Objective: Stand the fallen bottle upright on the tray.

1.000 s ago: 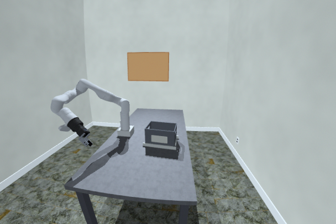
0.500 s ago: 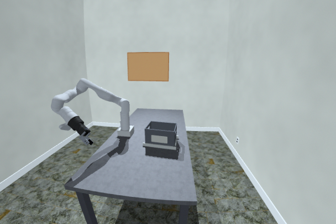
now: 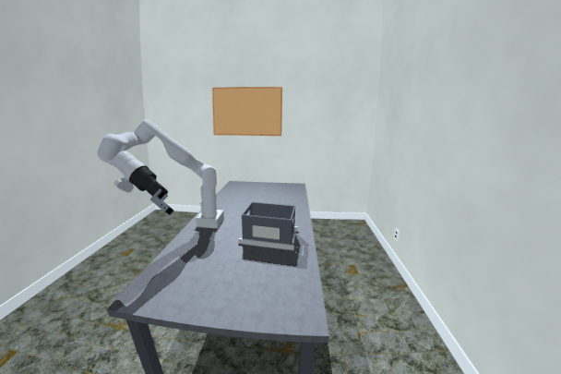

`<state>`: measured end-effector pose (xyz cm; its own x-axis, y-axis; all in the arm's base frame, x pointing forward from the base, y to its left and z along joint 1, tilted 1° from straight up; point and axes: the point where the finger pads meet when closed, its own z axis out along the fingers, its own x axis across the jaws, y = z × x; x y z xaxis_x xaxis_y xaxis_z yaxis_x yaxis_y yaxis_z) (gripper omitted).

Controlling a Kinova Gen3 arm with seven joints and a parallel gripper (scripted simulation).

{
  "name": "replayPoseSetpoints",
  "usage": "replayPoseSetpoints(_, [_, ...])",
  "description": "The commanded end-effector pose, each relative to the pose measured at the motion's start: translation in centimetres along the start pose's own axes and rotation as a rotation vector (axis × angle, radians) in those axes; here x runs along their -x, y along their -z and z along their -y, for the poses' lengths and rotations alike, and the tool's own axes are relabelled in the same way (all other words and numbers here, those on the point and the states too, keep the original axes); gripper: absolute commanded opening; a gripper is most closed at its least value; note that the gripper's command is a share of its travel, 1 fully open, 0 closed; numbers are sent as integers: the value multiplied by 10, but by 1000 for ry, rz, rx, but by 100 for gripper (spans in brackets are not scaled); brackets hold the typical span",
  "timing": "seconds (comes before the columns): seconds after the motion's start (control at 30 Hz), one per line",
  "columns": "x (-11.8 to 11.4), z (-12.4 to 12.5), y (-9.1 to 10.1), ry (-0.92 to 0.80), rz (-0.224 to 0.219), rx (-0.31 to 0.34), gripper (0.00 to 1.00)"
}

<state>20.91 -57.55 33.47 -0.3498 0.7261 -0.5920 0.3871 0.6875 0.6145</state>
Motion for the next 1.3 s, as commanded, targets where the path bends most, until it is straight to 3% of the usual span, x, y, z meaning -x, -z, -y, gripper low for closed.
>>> replayPoseSetpoints(0.0, [19, -41, 4, 57, -8, -18, 100])
replayPoseSetpoints(0.2, [40, -148, -6, 128, -28, 4, 100])
replayPoseSetpoints(0.3, [40, -153, -7, 132, -29, 5, 100])
replayPoseSetpoints(0.37, [42, -204, -15, 166, -45, 15, 100])
replayPoseSetpoints(0.5, [38, -258, -25, 201, -67, 24, 100])
replayPoseSetpoints(0.53, [33, -285, -30, 219, -80, 28, 100])
replayPoseSetpoints(0.57, [33, -286, -31, 219, -80, 28, 100])
replayPoseSetpoints(0.6, [27, -313, -37, 238, -95, 32, 100])
replayPoseSetpoints(0.73, [10, -368, -51, 274, -129, 37, 100])
replayPoseSetpoints(0.77, [0, -391, -58, 290, -145, 38, 100])
replayPoseSetpoints(0.87, [-2, -395, -59, 292, -148, 39, 100])
replayPoseSetpoints(0.93, [-27, -442, -75, 325, -187, 39, 100])
replayPoseSetpoints(1.03, [-47, -471, -85, 345, -214, 38, 100])
replayPoseSetpoints(1.07, [-63, -492, -93, 361, -235, 35, 100])
replayPoseSetpoints(1.1, [-65, -494, -94, 362, -238, 35, 100])
replayPoseSetpoints(1.13, [-84, -515, -103, 378, -262, 31, 100])
replayPoseSetpoints(1.17, [-85, -516, -104, 379, -263, 31, 100])
replayPoseSetpoints(1.27, [-129, -555, -122, 410, -317, 19, 100])
